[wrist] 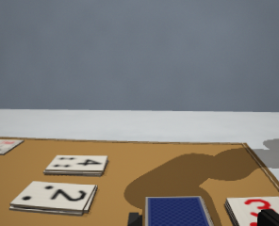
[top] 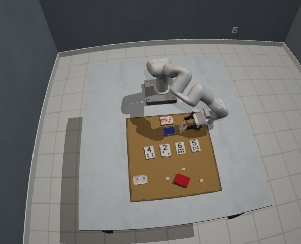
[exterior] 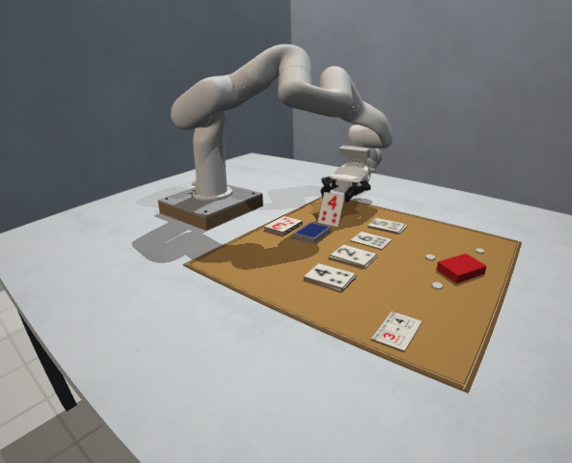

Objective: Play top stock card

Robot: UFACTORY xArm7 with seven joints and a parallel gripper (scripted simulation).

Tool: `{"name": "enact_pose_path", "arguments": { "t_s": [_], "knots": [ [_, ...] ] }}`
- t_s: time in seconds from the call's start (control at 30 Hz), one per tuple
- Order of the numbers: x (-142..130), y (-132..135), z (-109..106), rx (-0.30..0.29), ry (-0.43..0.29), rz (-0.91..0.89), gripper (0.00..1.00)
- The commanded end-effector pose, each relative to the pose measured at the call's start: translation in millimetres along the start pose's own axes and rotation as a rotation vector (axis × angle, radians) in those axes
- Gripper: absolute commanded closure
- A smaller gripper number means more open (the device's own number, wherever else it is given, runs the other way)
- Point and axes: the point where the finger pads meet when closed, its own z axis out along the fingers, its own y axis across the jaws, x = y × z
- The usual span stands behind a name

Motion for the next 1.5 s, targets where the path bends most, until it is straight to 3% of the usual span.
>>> {"name": "enact_pose_path", "arguments": {
  "t_s": [0.0, 1.47],
  "knots": [
    [-2.2, -0.6, -4.2, 0.000, -0.002, 0.003, 0.26],
    [-10.2, -0.5, -11.3, 0.000, -0.003, 0.003, 0.26]
  ]
}}
